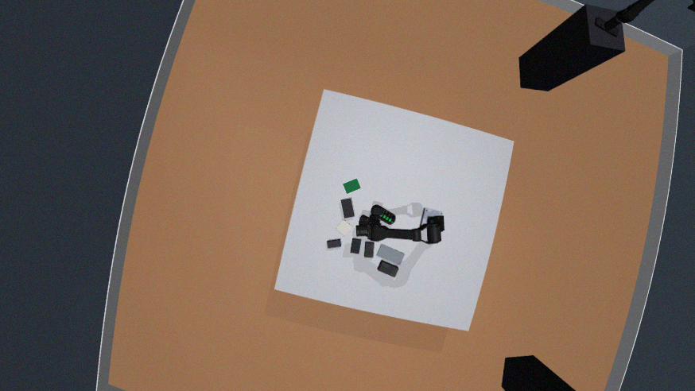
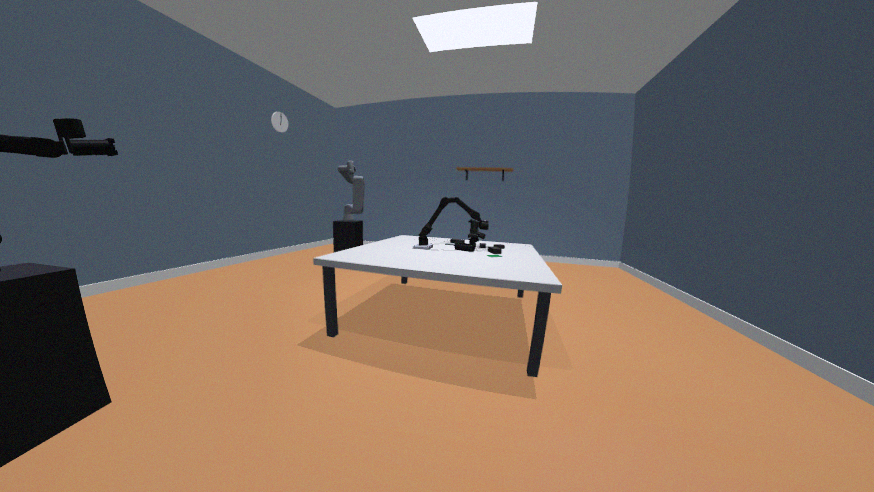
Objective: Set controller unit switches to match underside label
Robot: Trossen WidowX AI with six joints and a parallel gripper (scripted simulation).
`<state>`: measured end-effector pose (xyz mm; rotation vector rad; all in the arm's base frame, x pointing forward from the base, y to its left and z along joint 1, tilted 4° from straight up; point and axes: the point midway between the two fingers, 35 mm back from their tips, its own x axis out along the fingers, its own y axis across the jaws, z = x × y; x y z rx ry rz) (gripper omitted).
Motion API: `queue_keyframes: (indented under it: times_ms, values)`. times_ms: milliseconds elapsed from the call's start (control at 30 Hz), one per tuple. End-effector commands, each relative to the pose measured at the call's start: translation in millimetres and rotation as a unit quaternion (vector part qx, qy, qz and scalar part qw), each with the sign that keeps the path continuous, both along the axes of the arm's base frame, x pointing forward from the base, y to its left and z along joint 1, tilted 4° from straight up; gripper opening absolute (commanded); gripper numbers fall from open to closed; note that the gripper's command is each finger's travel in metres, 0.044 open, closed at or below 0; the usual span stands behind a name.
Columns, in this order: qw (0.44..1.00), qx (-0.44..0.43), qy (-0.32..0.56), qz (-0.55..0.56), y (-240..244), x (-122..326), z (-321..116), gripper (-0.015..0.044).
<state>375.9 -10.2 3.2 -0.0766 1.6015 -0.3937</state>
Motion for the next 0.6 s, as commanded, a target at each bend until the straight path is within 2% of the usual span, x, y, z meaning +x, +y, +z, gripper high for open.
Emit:
queue_keyframes:
  times_ms: [0,567]
  values:
    - [1.000,-0.005,0.008,-0.005,-9.8,-5.1,-2.0,0.0000]
    - [1.000,-0.006,0.008,-0.005,-15.5,-7.3,-1.9,0.0000]
